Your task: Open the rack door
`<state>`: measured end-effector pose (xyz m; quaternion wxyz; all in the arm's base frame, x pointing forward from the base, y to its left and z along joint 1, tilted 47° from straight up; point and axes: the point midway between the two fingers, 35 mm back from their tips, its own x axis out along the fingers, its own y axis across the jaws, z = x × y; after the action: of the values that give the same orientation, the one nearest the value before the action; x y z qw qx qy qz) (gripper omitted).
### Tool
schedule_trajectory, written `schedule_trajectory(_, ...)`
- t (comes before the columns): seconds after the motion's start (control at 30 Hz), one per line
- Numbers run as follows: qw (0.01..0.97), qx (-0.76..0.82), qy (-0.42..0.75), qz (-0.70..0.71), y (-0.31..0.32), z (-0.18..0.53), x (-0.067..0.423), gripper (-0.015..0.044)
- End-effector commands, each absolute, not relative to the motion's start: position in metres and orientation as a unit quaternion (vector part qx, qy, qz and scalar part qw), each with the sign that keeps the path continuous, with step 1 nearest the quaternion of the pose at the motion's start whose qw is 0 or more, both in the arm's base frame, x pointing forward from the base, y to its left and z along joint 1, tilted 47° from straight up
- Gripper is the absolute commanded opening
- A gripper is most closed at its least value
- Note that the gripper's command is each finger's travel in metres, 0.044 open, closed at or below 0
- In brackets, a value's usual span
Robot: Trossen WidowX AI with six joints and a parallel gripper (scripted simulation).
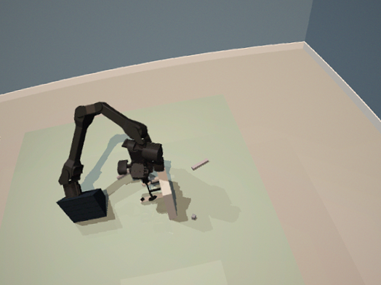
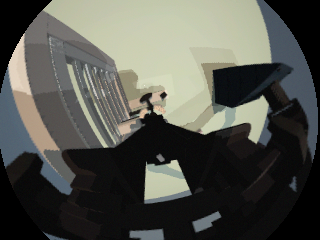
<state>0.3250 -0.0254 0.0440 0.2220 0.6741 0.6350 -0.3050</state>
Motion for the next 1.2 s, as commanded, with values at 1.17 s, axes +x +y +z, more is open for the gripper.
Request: schedule_trajectory(1.17, 0.381, 0.598, 0.691, -0.140, -0.036, 0.033, 0.303, 0.0018)
